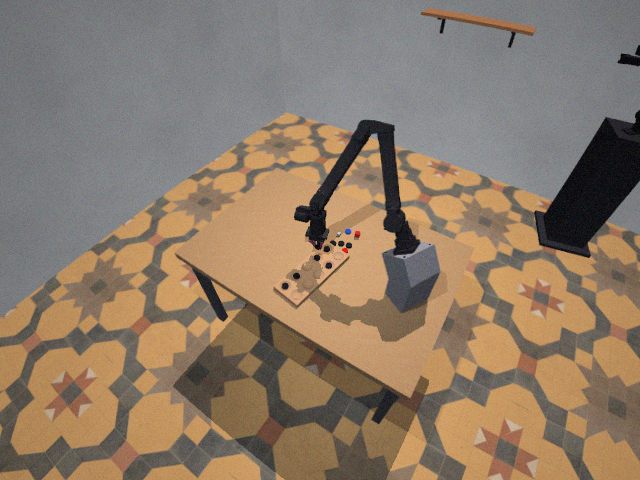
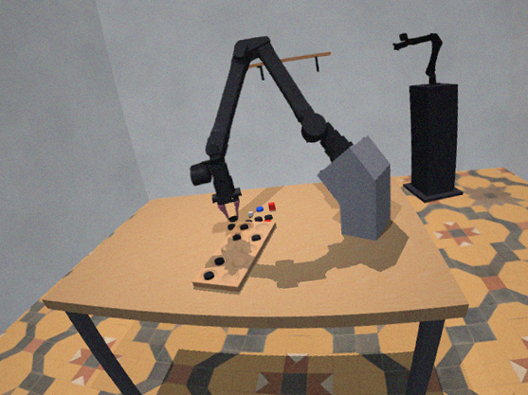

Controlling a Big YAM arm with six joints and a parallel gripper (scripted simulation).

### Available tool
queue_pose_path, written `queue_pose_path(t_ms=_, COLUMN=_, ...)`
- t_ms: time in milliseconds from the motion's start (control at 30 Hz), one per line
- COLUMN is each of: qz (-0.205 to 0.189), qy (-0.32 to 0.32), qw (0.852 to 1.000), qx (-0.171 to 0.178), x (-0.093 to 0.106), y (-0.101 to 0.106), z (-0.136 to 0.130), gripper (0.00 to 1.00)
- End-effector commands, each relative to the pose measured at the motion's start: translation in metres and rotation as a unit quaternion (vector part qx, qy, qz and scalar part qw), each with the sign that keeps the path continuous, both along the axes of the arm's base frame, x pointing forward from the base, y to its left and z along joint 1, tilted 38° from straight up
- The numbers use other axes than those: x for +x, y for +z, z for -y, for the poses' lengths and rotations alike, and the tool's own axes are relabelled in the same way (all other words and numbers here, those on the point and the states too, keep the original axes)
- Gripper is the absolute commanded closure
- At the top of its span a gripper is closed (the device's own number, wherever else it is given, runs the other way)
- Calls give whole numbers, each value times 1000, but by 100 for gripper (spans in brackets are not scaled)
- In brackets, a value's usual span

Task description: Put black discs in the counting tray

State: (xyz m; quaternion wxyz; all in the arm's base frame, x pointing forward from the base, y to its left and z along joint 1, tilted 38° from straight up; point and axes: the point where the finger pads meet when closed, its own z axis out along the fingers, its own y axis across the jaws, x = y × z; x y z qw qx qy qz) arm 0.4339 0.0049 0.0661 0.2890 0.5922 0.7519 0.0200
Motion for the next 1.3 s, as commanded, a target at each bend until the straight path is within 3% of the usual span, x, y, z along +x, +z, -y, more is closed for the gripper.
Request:
queue_pose_path(t_ms=0, qz=8, qy=-46, qw=999, qx=23, x=19, y=-14, z=-66, gripper=100)
queue_pose_path(t_ms=33, qz=8, qy=-46, qw=999, qx=23, x=21, y=-15, z=-73, gripper=100)
queue_pose_path(t_ms=67, qz=10, qy=-45, qw=999, qx=20, x=23, y=-21, z=-98, gripper=100)
queue_pose_path(t_ms=133, qz=10, qy=-45, qw=999, qx=20, x=23, y=-21, z=-98, gripper=100)
queue_pose_path(t_ms=300, qz=31, qy=-36, qw=999, qx=8, x=13, y=-49, z=-199, gripper=100)
queue_pose_path(t_ms=500, qz=47, qy=-28, qw=998, qx=3, x=0, y=-65, z=-251, gripper=100)
queue_pose_path(t_ms=567, qz=49, qy=-31, qw=998, qx=2, x=0, y=-66, z=-253, gripper=100)
queue_pose_path(t_ms=600, qz=49, qy=-44, qw=998, qx=0, x=6, y=-66, z=-241, gripper=100)
queue_pose_path(t_ms=633, qz=63, qy=-45, qw=997, qx=13, x=10, y=-49, z=-244, gripper=100)
queue_pose_path(t_ms=733, qz=62, qy=-45, qw=997, qx=13, x=10, y=-50, z=-244, gripper=100)
queue_pose_path(t_ms=1033, qz=51, qy=-36, qw=998, qx=2, x=46, y=-129, z=-215, gripper=100)
queue_pose_path(t_ms=1133, qz=51, qy=-36, qw=998, qx=1, x=50, y=-135, z=-212, gripper=100)
queue_pose_path(t_ms=1167, qz=51, qy=-18, qw=999, qx=2, x=41, y=-135, z=-229, gripper=100)
queue_pose_path(t_ms=1200, qz=66, qy=-19, qw=998, qx=14, x=47, y=-116, z=-233, gripper=100)
queue_pose_path(t_ms=1267, qz=66, qy=-19, qw=998, qx=14, x=47, y=-116, z=-233, gripper=100)
